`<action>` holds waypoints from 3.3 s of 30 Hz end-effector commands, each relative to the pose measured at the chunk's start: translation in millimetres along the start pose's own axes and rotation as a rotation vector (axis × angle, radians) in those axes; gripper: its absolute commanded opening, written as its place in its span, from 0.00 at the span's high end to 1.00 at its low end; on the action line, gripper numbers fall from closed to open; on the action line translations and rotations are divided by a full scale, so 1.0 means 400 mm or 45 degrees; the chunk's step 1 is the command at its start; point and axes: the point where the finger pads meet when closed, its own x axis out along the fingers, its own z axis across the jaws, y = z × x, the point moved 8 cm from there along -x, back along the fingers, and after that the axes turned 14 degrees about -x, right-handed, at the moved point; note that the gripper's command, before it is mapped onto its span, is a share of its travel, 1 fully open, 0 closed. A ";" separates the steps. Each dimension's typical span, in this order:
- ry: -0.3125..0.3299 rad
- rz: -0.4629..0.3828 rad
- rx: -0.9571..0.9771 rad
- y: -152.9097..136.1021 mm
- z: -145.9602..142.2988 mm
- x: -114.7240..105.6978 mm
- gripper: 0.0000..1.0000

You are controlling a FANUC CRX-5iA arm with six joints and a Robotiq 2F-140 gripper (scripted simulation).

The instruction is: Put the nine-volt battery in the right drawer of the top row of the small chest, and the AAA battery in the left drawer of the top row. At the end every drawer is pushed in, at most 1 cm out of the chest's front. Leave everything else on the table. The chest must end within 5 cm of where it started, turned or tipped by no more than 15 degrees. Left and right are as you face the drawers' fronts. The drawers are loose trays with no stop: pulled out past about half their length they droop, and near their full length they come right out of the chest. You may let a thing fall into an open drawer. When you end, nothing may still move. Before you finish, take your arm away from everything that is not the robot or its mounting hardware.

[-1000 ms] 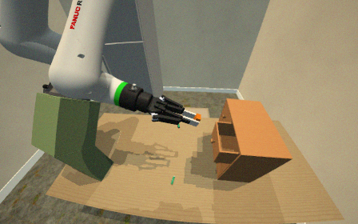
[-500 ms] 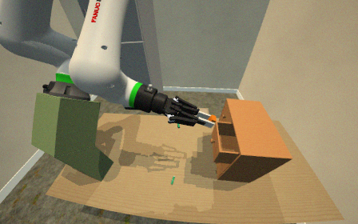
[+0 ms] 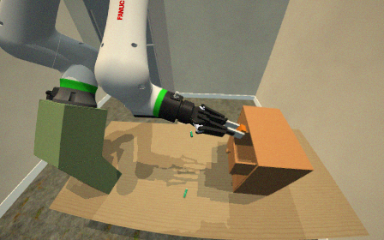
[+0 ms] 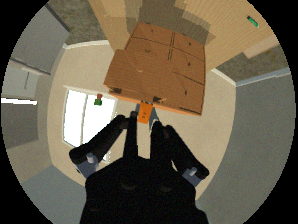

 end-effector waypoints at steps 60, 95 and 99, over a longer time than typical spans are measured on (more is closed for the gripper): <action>0.000 0.000 0.000 -0.017 -0.005 0.049 0.00; 0.000 0.000 0.000 0.059 0.014 -0.214 0.00; 0.000 0.000 0.000 0.068 0.016 -0.242 0.00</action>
